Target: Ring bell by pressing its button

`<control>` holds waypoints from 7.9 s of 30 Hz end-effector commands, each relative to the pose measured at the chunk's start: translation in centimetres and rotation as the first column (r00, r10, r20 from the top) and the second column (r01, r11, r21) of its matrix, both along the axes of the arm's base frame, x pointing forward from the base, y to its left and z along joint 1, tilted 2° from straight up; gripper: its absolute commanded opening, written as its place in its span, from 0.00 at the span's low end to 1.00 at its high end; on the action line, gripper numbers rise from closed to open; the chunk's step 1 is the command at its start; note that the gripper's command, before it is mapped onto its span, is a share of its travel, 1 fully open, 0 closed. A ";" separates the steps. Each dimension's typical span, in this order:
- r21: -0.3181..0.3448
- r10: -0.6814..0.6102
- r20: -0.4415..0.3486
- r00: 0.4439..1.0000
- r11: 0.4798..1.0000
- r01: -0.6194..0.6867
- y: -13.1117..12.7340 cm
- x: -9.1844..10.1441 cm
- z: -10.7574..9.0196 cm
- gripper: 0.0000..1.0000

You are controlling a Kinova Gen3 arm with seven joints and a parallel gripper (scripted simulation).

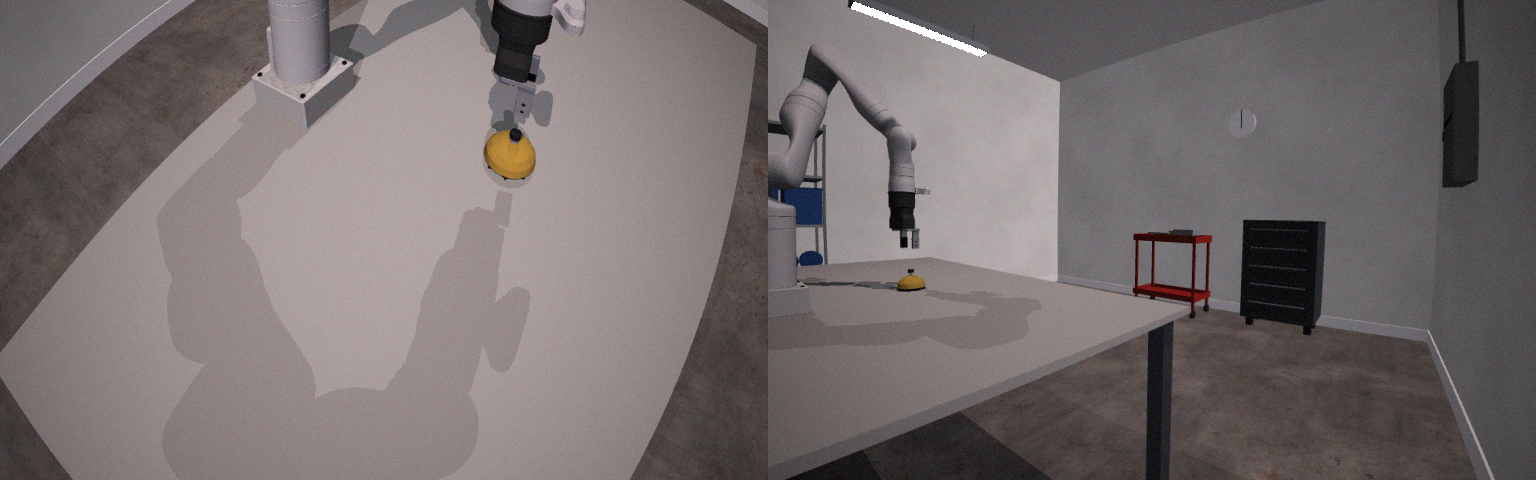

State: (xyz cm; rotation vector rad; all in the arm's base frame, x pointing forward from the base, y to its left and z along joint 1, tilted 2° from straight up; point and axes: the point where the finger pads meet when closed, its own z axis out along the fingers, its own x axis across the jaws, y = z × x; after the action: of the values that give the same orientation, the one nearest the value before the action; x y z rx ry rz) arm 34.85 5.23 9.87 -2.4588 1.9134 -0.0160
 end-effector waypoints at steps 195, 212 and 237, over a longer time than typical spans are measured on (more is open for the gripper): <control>0.000 -0.002 0.001 1.000 1.000 0.002 0.0 0.3 -7.2 0.17; 0.000 -0.002 0.001 1.000 1.000 0.002 0.0 0.3 -7.2 0.17; 0.000 -0.002 0.001 1.000 1.000 0.002 0.0 0.3 -7.6 0.17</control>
State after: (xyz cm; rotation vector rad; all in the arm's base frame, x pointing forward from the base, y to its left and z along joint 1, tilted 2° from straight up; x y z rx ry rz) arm 35.21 5.37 2.40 -2.4549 1.9121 -0.0165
